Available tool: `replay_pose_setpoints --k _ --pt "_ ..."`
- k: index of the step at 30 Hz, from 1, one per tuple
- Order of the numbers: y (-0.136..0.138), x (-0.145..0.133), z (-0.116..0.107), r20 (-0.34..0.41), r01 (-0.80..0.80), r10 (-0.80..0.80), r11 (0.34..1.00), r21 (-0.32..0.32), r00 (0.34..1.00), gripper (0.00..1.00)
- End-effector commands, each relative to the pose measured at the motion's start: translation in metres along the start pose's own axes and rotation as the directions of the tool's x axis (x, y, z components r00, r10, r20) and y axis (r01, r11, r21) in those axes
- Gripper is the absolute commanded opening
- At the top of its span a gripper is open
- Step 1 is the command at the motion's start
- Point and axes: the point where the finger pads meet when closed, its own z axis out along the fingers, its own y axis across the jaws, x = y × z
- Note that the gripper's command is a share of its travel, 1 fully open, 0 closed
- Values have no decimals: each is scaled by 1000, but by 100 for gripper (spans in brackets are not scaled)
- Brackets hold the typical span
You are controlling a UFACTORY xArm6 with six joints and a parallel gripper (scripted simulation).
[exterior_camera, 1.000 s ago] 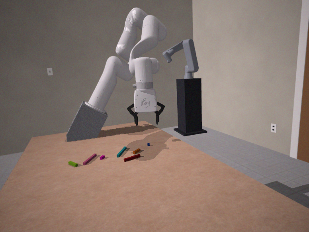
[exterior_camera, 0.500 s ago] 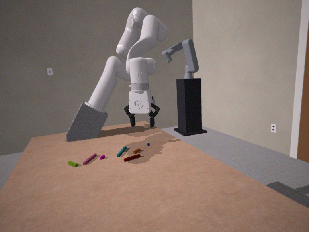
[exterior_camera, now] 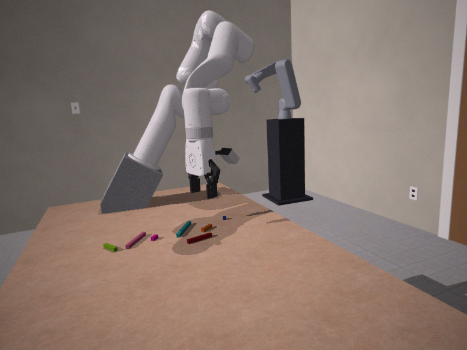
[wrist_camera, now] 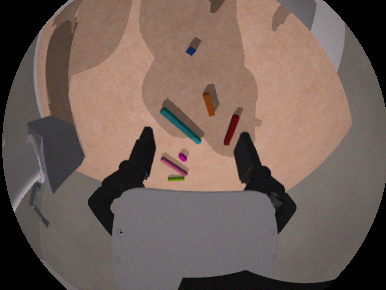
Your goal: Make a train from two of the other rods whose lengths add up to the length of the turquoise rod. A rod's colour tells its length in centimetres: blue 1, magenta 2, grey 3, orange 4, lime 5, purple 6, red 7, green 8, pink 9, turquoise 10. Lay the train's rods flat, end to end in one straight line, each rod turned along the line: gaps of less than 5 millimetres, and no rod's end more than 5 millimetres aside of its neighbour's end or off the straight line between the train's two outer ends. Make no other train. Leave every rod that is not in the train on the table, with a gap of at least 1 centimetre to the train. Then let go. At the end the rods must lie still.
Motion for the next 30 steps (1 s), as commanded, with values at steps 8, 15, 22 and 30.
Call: replay_pose_setpoints --k 8,15,22,30 --pt "2 -38 2 14 -447 447 894 7 894 100" --pt "1 -56 4 16 -640 640 768 4 768 100" --pt "-3 -81 6 16 -839 839 545 0 545 100" --pt "-7 -104 8 15 -959 959 284 -2 284 100"
